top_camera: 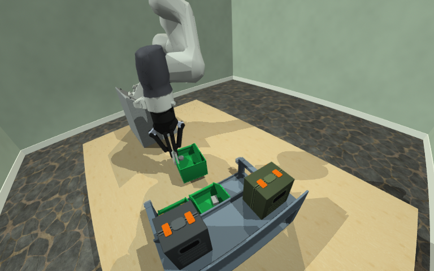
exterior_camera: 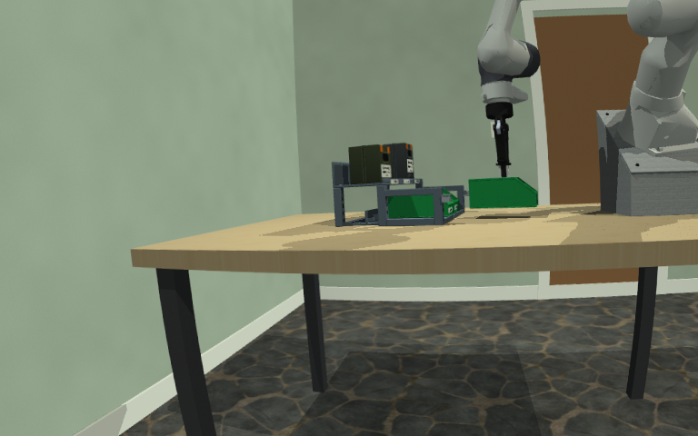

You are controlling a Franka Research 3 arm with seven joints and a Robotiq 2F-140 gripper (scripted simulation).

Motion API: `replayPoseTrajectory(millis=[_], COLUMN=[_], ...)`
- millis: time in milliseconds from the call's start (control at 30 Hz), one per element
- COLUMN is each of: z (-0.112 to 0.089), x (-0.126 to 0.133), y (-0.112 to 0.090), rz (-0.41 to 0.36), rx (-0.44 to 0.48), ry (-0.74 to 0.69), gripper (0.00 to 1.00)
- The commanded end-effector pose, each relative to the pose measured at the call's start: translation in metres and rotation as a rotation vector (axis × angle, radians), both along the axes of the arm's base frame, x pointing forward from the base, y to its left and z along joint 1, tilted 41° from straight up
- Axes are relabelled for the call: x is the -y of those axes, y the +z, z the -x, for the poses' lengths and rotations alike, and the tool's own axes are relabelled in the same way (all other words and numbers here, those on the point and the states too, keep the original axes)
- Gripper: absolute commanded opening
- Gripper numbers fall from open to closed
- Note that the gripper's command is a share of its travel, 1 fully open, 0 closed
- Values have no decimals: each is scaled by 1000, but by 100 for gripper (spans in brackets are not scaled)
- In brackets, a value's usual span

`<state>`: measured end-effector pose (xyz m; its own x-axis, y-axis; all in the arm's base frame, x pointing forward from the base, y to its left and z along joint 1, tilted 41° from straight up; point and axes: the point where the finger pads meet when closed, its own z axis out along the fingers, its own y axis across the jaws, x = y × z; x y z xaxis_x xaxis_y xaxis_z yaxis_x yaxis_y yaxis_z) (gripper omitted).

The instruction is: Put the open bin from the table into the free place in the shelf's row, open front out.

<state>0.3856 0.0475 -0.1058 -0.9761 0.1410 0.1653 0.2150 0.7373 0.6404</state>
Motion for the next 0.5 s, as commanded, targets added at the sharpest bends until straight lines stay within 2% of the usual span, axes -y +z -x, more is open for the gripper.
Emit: replayPoseTrajectory(millis=[0, 467], z=[-2, -9], x=[0, -36], y=[3, 31], rz=[4, 3], rx=[2, 33], ry=[-7, 28], gripper=[0, 0])
